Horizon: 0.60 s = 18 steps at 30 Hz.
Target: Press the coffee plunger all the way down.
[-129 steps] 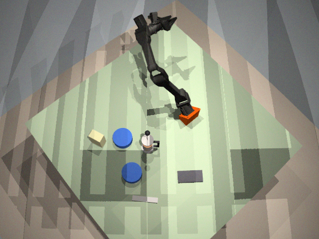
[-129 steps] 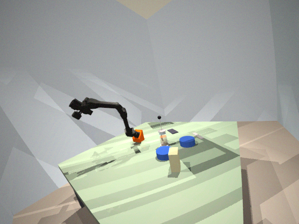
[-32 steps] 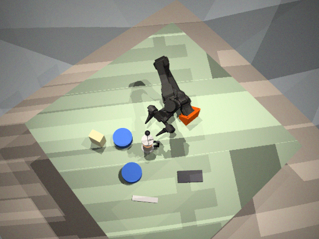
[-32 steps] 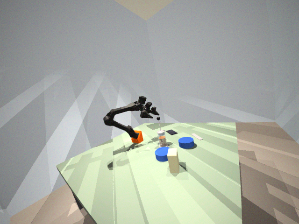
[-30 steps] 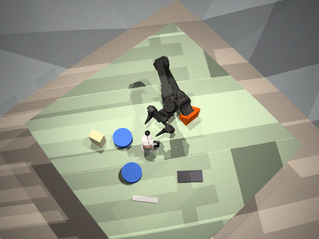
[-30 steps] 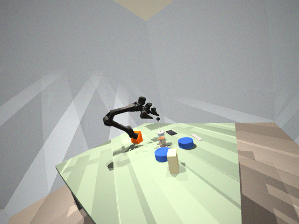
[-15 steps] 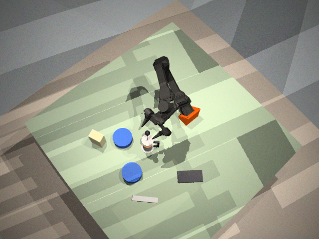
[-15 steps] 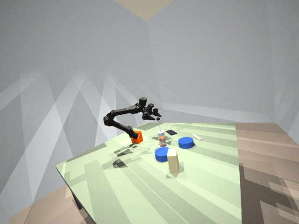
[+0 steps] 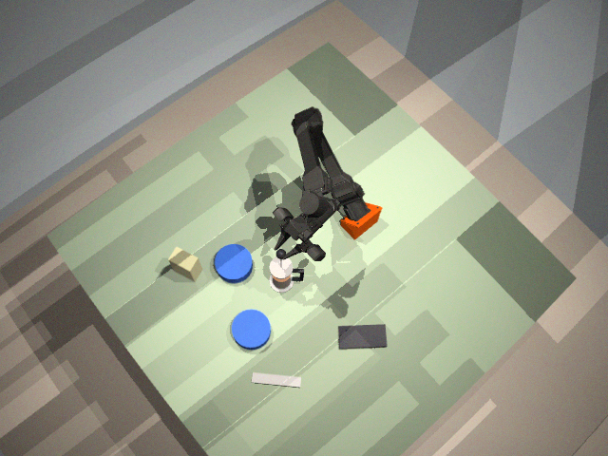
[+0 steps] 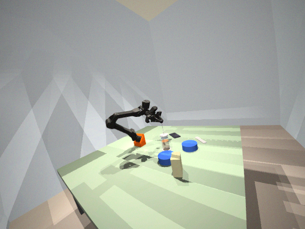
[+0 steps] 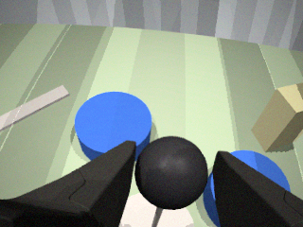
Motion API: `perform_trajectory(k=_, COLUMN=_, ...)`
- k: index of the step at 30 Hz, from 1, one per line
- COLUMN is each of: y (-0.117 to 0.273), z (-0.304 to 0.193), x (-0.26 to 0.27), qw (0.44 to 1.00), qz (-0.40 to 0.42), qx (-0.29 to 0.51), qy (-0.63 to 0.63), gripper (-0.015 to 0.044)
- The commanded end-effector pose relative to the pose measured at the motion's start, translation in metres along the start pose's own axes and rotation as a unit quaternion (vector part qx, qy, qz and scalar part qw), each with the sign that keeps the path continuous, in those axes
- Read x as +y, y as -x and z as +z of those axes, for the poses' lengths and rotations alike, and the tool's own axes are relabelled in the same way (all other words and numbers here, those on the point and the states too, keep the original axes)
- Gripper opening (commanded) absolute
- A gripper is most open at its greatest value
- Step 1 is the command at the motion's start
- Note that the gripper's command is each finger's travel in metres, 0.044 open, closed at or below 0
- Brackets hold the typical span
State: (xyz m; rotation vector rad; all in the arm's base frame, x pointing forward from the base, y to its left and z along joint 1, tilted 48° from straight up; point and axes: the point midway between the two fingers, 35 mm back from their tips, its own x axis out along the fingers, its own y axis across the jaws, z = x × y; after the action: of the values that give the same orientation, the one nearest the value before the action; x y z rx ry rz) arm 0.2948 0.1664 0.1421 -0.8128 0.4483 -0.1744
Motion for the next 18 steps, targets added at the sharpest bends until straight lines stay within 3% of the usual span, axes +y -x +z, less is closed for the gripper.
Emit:
perform_trajectory(k=1, y=-0.001, z=-0.001, x=0.001, qw=1.0, qz=0.001, qx=0.001, qy=0.003, gripper=0.0116)
perform_trajectory(k=18, y=-0.009, z=-0.011, x=0.003, qw=1.0, qz=0.003, qx=0.002, qy=0.002, gripper=0.0116)
